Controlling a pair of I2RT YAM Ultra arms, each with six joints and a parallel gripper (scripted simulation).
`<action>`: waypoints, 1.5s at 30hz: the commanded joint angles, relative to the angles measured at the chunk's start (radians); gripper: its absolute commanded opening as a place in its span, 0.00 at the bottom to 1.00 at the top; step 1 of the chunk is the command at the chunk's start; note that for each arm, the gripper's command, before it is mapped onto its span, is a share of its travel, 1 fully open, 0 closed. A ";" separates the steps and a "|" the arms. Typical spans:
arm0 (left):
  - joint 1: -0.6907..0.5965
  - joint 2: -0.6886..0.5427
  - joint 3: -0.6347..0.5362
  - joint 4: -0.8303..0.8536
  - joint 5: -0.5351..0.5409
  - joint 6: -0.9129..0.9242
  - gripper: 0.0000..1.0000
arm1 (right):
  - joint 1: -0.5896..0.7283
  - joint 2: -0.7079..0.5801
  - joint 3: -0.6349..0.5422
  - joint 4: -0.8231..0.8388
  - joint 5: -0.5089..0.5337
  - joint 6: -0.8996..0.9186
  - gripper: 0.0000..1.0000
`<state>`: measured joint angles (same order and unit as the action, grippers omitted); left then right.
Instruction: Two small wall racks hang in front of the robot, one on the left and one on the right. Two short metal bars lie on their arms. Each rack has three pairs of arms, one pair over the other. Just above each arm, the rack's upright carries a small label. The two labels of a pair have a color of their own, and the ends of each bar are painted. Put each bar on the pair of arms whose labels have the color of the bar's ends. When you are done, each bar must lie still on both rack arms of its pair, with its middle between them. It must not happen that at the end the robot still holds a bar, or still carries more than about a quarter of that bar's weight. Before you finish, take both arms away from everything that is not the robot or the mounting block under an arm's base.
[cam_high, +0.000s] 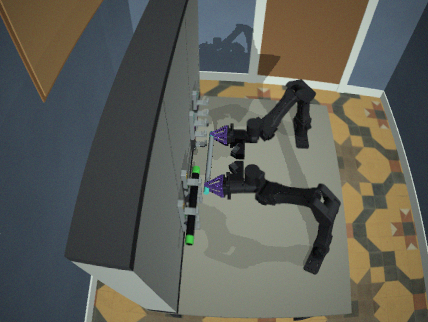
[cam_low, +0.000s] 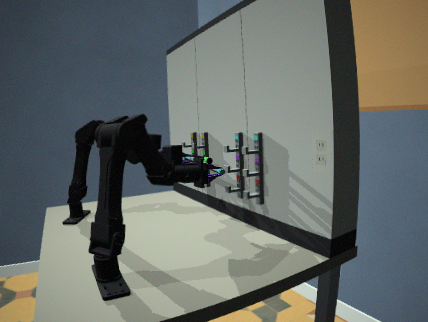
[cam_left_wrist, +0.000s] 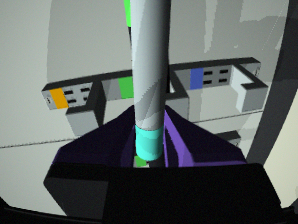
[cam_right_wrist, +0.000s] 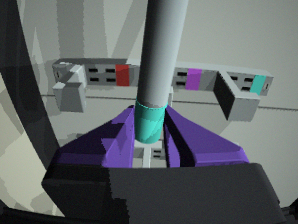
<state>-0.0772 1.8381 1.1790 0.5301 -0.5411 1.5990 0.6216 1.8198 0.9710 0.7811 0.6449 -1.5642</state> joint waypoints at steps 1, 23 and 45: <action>-0.014 -0.007 0.018 0.098 -0.003 -0.031 0.00 | -0.003 -0.033 0.031 0.004 -0.012 -0.008 0.00; -0.015 -0.008 -0.001 0.115 -0.005 -0.031 0.00 | -0.003 -0.033 0.031 0.004 -0.011 -0.008 0.00; -0.006 0.013 -0.056 0.189 0.004 -0.032 0.19 | -0.003 -0.033 0.031 0.003 -0.011 -0.008 0.00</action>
<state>-0.0772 1.8477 1.1351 0.6113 -0.5419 1.5955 0.6209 1.8198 0.9707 0.7780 0.6376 -1.5742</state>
